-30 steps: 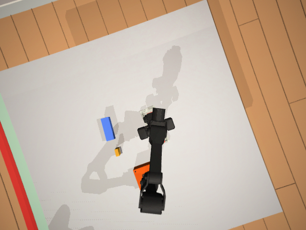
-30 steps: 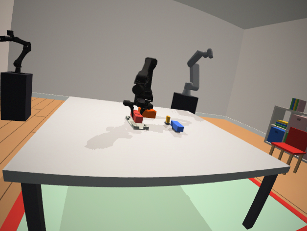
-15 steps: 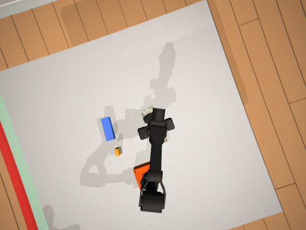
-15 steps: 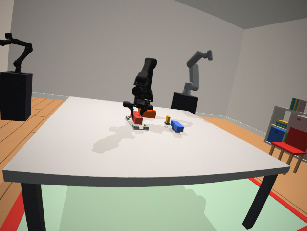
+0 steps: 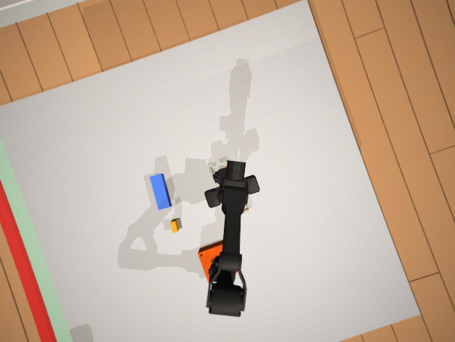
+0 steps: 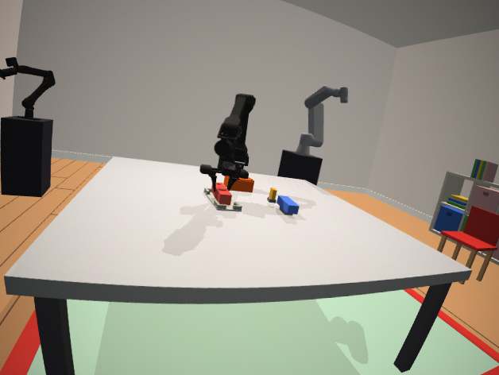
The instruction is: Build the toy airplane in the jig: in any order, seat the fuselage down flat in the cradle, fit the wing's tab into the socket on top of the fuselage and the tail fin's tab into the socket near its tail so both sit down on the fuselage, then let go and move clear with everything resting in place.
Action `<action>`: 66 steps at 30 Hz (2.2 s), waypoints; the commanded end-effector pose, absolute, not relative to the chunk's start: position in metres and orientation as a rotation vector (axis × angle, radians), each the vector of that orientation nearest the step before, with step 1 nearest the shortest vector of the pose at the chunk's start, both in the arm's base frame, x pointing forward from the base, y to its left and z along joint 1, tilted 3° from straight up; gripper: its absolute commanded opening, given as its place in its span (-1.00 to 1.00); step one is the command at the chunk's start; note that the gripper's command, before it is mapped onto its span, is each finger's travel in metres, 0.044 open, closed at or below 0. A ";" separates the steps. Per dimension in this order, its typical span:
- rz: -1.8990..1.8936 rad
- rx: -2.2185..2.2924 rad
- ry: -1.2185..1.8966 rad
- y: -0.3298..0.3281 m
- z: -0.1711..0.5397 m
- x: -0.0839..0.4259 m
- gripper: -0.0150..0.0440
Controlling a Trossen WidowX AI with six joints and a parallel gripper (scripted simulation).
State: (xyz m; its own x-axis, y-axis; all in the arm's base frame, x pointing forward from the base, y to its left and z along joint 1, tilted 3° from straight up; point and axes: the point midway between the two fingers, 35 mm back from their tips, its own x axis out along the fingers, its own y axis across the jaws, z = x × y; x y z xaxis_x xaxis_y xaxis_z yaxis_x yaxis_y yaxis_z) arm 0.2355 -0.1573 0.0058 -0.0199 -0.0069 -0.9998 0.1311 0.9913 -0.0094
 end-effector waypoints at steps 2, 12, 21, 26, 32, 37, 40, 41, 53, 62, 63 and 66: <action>-0.110 0.097 1.587 -0.157 0.006 0.236 0.78; -0.110 0.097 1.587 -0.157 0.006 0.236 1.00; -0.106 0.091 1.593 -0.157 0.109 0.239 1.00; -0.106 0.091 1.593 -0.158 0.112 0.241 1.00; -0.166 0.149 1.589 -0.159 0.107 0.243 1.00; -0.160 0.143 1.591 -0.152 0.106 0.249 1.00; -0.145 0.126 1.595 -0.121 0.103 0.273 1.00; -0.142 0.124 1.595 -0.110 0.102 0.281 1.00; -0.134 0.153 1.574 0.055 0.099 0.350 1.00; -0.146 0.169 1.581 0.091 0.097 0.353 1.00; -0.146 0.169 1.581 0.091 0.097 0.353 1.00; -0.146 0.169 1.581 0.092 0.075 0.353 1.00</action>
State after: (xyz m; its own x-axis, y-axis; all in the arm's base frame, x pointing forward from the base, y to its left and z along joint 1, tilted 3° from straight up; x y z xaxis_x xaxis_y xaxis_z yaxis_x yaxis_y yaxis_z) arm 0.3535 0.0885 0.0959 -0.0024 0.0162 -0.9999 0.1899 0.9817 0.0155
